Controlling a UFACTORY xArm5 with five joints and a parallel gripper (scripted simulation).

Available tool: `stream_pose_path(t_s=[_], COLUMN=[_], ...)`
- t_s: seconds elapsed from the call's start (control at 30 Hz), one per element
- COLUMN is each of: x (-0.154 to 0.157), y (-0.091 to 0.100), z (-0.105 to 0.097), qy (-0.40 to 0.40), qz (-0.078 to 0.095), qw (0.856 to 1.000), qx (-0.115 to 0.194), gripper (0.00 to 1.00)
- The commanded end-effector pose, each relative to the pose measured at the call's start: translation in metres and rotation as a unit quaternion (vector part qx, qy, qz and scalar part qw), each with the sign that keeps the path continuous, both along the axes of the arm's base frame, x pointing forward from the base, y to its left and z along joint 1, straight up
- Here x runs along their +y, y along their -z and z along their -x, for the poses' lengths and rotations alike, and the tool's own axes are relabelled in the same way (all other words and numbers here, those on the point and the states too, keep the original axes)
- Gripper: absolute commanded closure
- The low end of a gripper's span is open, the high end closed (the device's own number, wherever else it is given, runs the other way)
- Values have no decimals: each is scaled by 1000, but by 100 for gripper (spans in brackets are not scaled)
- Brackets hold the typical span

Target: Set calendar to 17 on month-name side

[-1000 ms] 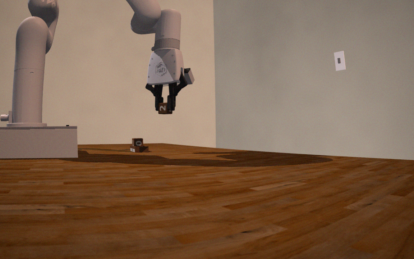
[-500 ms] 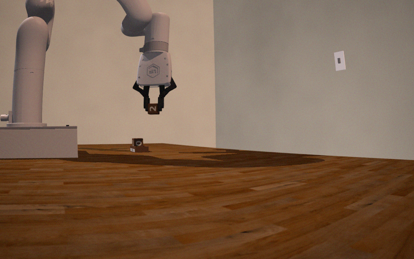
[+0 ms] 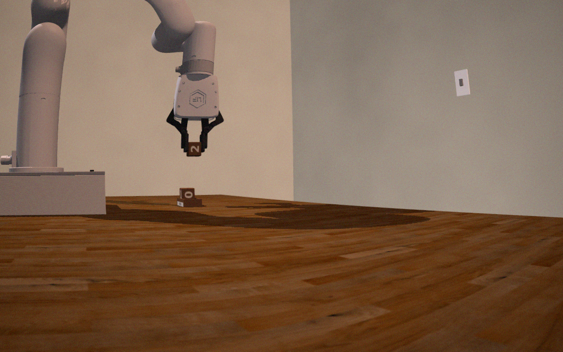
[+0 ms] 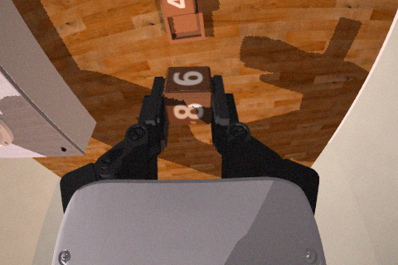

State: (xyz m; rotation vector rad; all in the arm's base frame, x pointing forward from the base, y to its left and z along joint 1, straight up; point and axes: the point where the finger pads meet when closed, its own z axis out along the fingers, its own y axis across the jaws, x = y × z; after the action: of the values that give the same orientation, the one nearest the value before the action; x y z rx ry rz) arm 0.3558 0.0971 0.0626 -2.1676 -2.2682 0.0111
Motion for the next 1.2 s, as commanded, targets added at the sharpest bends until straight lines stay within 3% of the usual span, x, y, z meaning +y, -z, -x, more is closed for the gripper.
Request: stream_pose_path(t_s=[0.0, 0.6, 0.87, 1.17], x=[8, 8, 8, 9], y=[-1, 2, 15, 44], z=[8, 8, 8, 8], qy=[-53, -55, -58, -58], qz=[-1, -1, -1, -1], qw=[999, 998, 998, 998], qx=[-3, -3, -3, -3], gripper=[73, 73, 73, 73])
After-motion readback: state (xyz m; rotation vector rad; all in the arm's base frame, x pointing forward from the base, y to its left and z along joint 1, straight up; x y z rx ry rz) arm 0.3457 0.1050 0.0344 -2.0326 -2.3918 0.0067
